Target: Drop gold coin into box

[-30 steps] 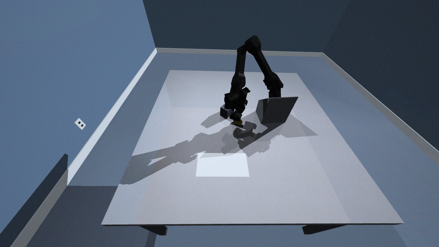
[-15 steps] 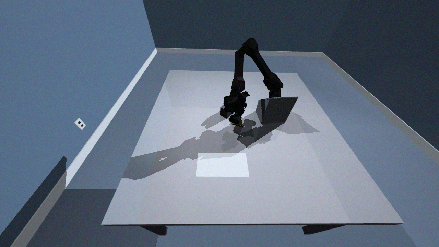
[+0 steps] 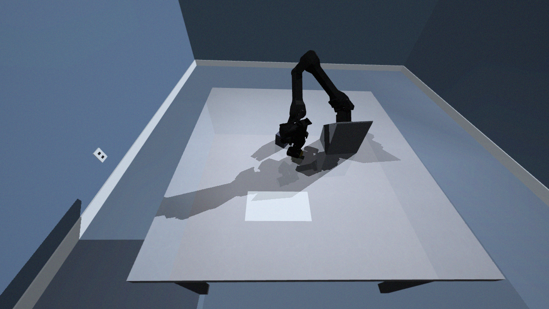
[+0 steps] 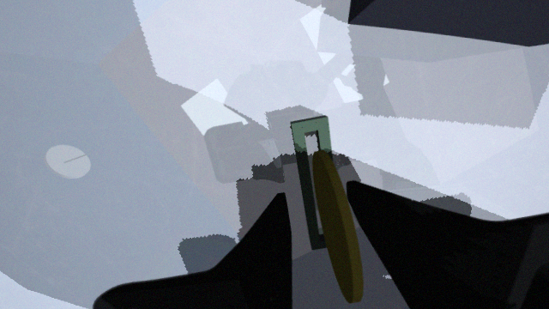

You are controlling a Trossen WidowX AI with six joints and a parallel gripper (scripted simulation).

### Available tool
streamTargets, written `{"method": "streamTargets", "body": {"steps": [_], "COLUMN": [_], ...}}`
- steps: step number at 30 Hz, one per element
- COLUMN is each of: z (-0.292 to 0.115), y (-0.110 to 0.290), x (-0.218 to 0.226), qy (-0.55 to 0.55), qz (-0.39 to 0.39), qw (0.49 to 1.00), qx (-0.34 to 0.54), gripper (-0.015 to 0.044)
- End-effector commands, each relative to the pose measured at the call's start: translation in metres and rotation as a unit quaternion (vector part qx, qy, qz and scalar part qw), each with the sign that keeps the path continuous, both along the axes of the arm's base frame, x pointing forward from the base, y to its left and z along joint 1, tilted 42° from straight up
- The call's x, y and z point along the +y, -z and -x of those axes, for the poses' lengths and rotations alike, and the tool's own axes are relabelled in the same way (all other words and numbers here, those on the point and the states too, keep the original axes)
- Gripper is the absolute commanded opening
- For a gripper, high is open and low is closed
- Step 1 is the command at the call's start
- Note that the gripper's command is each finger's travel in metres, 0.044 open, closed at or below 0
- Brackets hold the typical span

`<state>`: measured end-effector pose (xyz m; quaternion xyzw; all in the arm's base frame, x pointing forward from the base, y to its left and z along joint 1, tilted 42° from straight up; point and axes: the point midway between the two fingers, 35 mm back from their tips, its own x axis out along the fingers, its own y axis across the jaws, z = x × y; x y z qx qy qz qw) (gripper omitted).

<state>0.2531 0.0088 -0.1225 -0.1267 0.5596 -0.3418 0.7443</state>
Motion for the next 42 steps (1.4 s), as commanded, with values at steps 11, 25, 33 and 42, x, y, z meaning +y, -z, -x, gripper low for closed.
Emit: {"method": "streamTargets", "body": {"steps": [11,25,33,42], "z": [0.004,0.003,0.004,0.006], "y": [0.004,-0.004,-0.018,-0.034], "x": [-0.005,0.005,0.019,0.034], "qy": [0.000,-0.001,-0.001,-0.001], "qz": [0.005,0.003,0.002,0.001], "qw": [1.000,1.000,1.000,1.000], "qx": [0.007,0.008,0.008,0.008], "gripper": [0.0000,0.0000,0.0000,0.0000]}}
